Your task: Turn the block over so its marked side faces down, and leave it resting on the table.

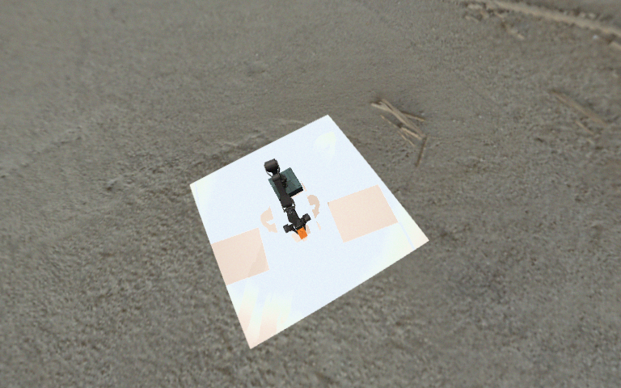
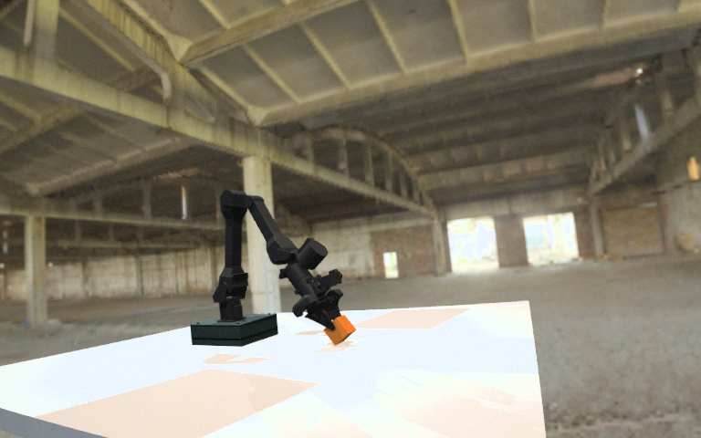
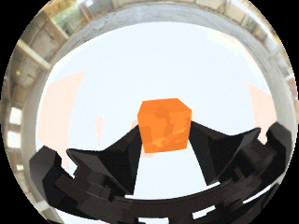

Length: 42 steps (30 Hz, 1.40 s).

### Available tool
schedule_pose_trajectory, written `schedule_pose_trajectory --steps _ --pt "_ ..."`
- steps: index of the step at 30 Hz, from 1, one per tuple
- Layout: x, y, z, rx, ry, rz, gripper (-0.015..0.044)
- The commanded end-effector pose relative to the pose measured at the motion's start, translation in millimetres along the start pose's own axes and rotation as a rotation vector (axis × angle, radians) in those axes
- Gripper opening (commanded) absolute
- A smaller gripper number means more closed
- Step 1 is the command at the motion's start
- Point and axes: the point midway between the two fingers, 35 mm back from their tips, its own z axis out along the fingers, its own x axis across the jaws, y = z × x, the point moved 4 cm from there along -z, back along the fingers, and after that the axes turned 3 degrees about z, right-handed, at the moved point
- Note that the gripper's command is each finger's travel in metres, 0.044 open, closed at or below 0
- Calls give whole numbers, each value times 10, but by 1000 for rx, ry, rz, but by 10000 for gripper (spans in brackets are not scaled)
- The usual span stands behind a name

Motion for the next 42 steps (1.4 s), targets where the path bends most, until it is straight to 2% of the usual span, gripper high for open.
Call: schedule_pose_trajectory --steps 1,13,26,42 --pt "-4 -76 76 -32 7 1 0" --pt "-15 -222 188 -205 17 2 0" --pt "-7 -383 112 -387 26 -5 0" --pt "-5 -382 78 -420 27 -5 0"
